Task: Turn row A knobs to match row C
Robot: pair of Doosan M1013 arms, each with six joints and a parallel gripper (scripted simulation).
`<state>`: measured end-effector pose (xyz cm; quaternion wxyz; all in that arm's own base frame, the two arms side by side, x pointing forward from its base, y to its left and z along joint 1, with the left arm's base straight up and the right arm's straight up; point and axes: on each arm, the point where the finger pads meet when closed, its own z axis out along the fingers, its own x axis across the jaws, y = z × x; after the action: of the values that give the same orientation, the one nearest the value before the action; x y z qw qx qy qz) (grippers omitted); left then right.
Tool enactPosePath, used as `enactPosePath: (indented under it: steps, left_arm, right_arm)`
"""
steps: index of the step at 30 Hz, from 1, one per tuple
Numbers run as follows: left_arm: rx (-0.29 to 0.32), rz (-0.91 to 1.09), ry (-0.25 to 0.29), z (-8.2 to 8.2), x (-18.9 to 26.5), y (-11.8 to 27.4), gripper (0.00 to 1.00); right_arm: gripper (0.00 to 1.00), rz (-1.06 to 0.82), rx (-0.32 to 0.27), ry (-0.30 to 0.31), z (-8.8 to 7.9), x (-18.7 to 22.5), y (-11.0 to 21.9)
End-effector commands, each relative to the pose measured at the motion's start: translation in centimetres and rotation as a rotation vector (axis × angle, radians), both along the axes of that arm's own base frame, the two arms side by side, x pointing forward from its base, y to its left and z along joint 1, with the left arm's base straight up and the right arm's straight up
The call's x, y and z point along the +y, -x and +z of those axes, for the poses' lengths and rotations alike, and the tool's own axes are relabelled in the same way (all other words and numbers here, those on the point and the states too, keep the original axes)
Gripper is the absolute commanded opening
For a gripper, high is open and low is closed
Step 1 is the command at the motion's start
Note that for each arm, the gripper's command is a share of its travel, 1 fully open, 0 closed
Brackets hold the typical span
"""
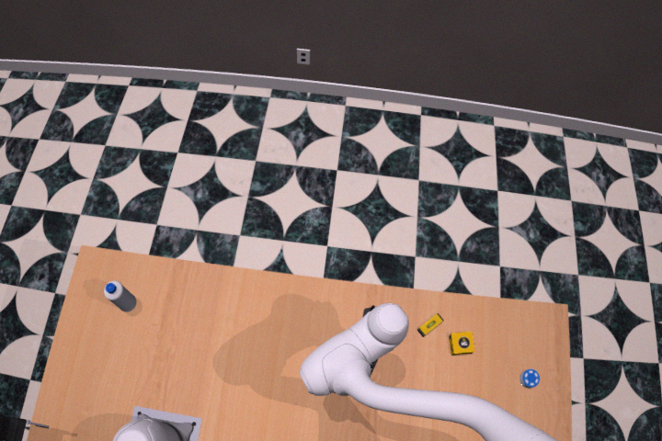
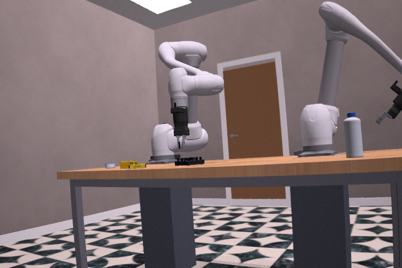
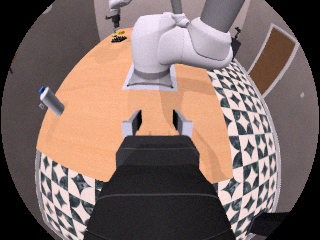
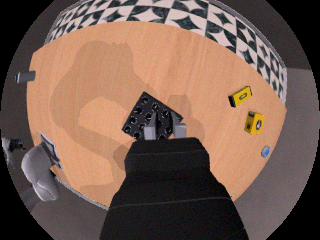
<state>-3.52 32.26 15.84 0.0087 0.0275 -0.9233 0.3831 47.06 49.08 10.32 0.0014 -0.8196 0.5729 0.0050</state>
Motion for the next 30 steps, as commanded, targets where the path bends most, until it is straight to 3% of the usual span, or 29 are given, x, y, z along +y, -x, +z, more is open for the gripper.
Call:
enactPosePath:
  steps: [1,10,30]
  left_arm:
    - [0.0,0.0,-0.001,0.04,0.03,0.01,1.0]
    - [0.0,0.0,-0.001,0.04,0.03,0.01,1.0]
    - [0.0,0.0,-0.001,0.04,0.03,0.01,1.0]
  right_arm:
    - [0.46,-0.156,-0.007,0.007,0.19,-0.28,0.11]
    - [0.46,-0.325,-0.006,0.007,0.3,-0.68,0.35]
    - [0.46,-0.335,-0.006,0.007,0.31,-0.71,0.36]
